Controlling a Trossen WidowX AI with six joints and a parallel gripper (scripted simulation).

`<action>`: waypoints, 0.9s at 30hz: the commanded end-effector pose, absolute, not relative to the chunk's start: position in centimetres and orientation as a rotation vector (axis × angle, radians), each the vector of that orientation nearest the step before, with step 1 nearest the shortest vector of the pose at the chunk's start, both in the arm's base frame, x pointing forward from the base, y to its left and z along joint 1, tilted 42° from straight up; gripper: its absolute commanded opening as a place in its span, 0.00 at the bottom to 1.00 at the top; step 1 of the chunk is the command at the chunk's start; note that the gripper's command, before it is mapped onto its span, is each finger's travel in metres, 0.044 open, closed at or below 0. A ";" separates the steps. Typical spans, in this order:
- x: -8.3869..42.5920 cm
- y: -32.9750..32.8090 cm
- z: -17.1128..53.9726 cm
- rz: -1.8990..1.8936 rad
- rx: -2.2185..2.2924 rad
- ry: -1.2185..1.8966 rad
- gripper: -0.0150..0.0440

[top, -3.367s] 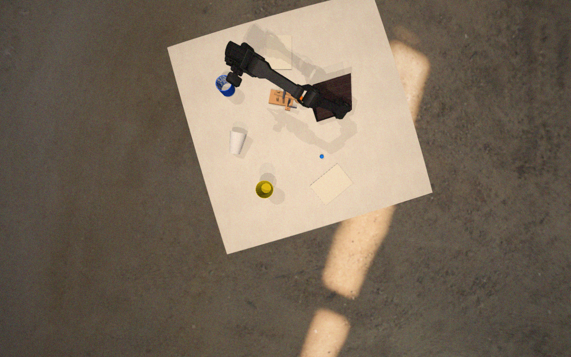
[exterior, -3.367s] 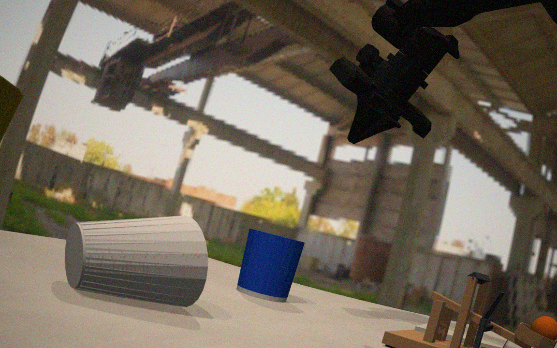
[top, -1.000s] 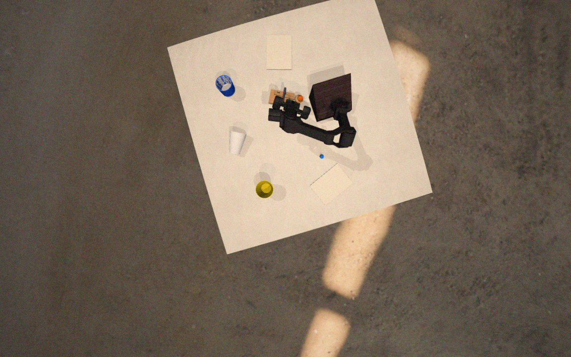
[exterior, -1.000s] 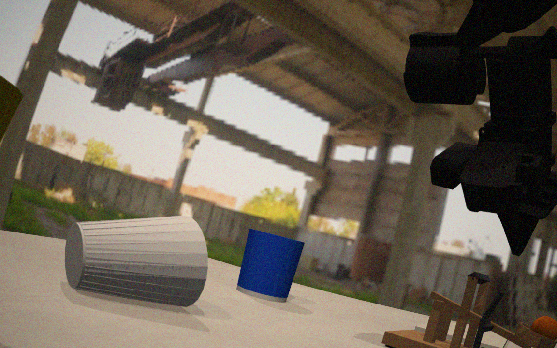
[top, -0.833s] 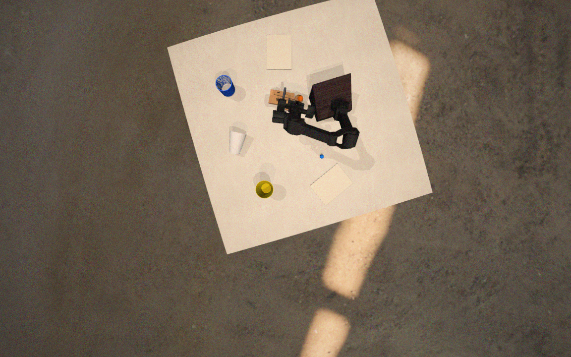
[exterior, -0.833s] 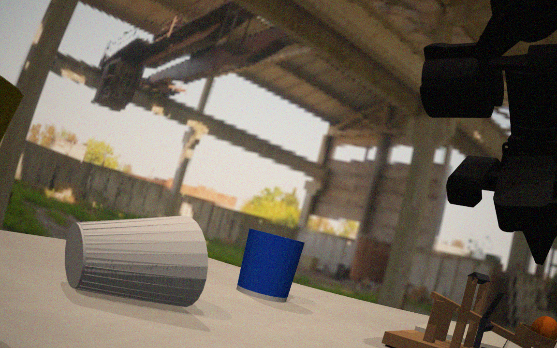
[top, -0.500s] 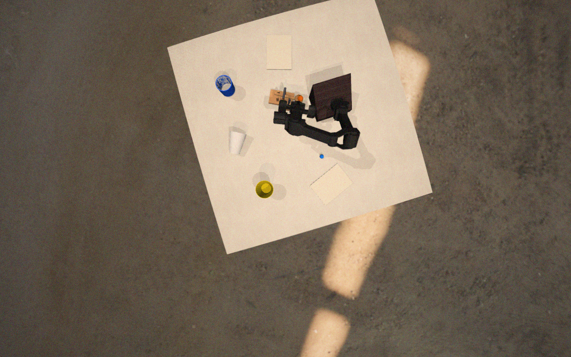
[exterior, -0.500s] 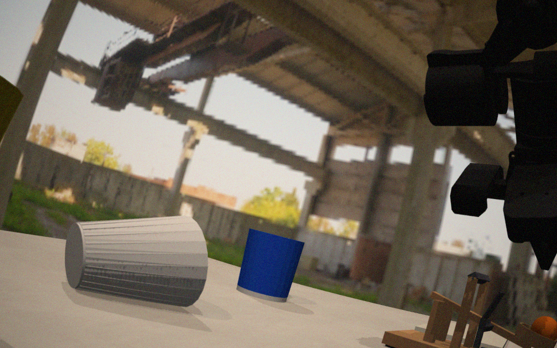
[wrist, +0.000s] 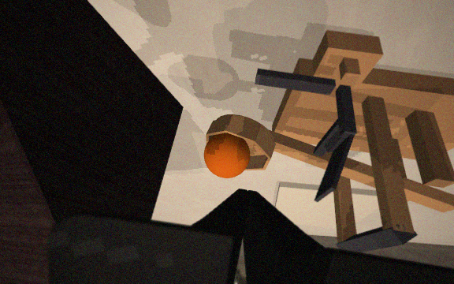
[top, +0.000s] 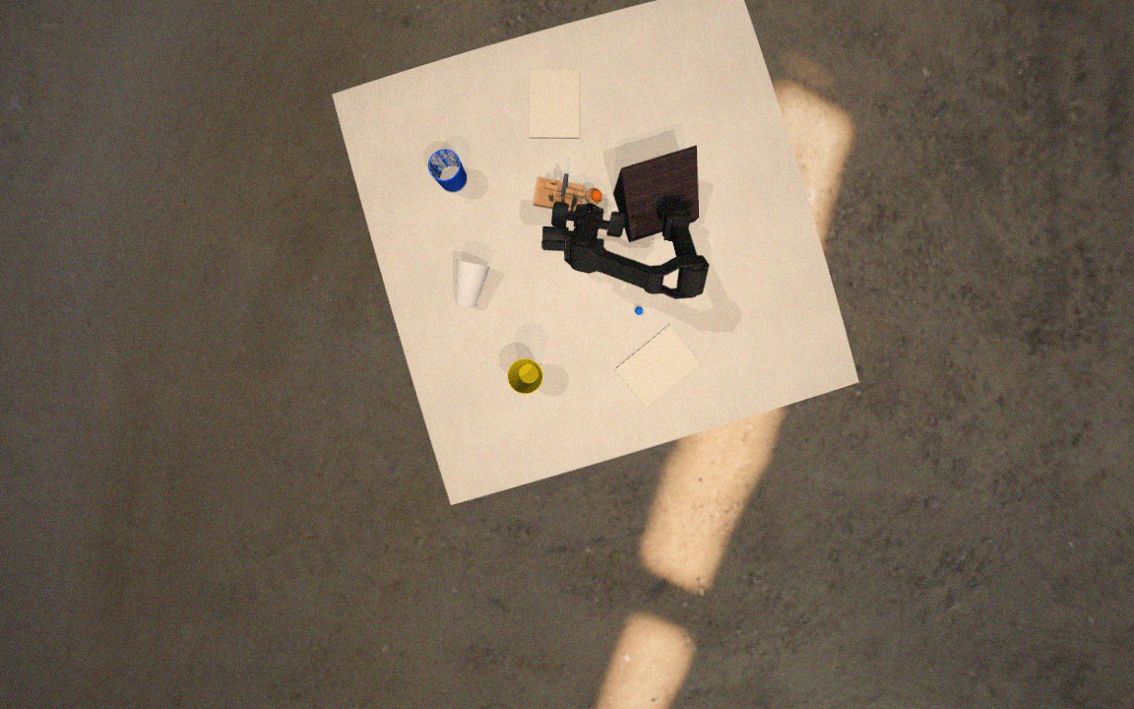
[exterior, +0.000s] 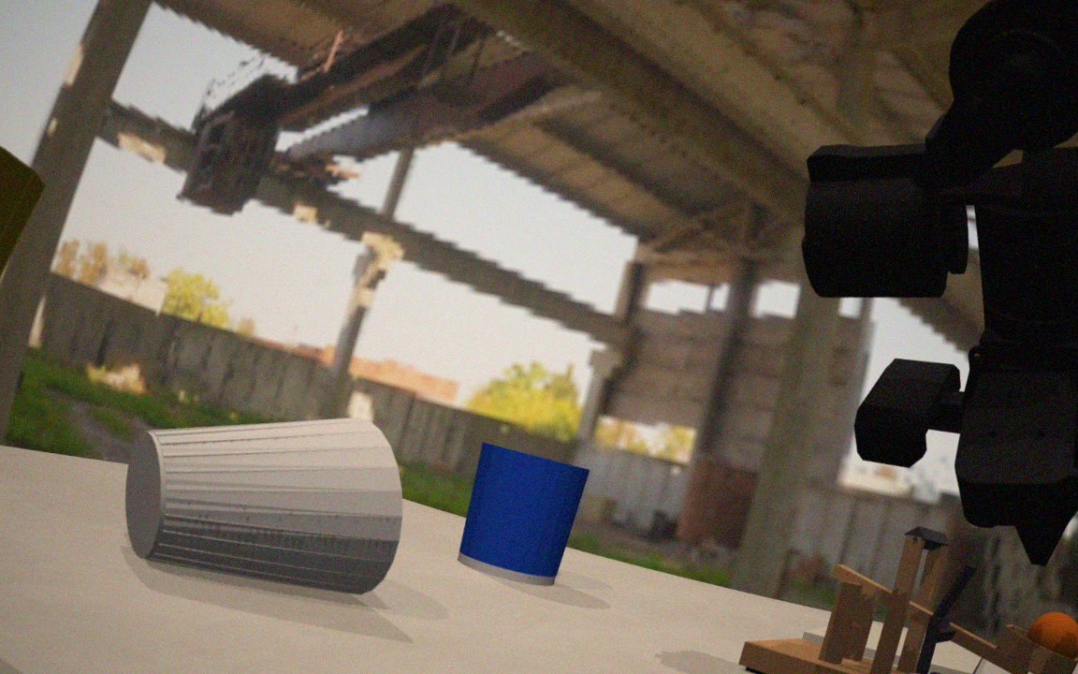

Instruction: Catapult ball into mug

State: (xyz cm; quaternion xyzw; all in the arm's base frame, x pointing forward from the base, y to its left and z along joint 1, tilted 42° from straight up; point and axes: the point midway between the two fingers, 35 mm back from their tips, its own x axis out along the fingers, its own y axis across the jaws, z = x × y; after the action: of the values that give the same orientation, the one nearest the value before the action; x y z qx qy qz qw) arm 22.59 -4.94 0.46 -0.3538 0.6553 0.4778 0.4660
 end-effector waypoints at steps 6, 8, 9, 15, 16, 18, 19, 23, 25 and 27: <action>22.7 -3.9 -0.7 1.171 -0.860 1.607 0.25; 22.7 -3.7 -0.9 1.171 -0.860 1.607 0.25; 22.7 -3.6 -1.0 1.171 -0.860 1.607 0.25; 22.7 -2.9 -1.8 1.171 -0.860 1.607 0.25; 22.7 -2.8 -1.9 1.171 -0.860 1.607 0.25; 22.6 -2.5 -2.1 1.171 -0.860 1.607 0.25; 22.6 -2.4 -2.3 1.171 -0.860 1.607 0.25; 22.6 -2.0 -2.8 1.172 -0.860 1.607 0.25; 22.6 -1.7 -3.0 1.172 -0.859 1.607 0.25; 22.5 -1.5 -3.2 1.172 -0.859 1.607 0.25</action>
State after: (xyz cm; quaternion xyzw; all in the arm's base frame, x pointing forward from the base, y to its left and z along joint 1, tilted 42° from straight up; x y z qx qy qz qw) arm 22.63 -1.86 -2.85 -0.3535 0.6547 0.4784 0.4665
